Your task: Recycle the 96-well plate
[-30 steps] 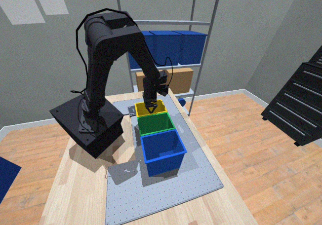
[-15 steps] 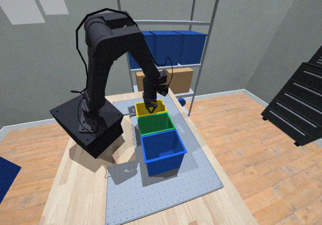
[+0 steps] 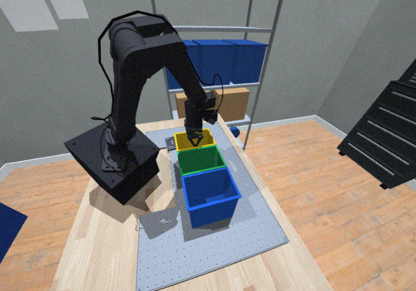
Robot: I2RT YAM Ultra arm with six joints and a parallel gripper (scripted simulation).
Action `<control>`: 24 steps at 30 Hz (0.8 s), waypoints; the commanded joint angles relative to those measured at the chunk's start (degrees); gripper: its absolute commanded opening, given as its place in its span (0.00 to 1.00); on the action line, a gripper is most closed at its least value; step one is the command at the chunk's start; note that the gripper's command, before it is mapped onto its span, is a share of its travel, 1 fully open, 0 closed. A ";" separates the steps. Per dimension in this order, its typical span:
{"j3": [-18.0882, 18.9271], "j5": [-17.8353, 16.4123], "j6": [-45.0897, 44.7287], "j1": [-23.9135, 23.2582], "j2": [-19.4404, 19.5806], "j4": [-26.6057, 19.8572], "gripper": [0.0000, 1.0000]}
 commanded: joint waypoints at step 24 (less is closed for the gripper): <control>3.17 0.86 2.56 2.84 -4.75 -6.41 0.82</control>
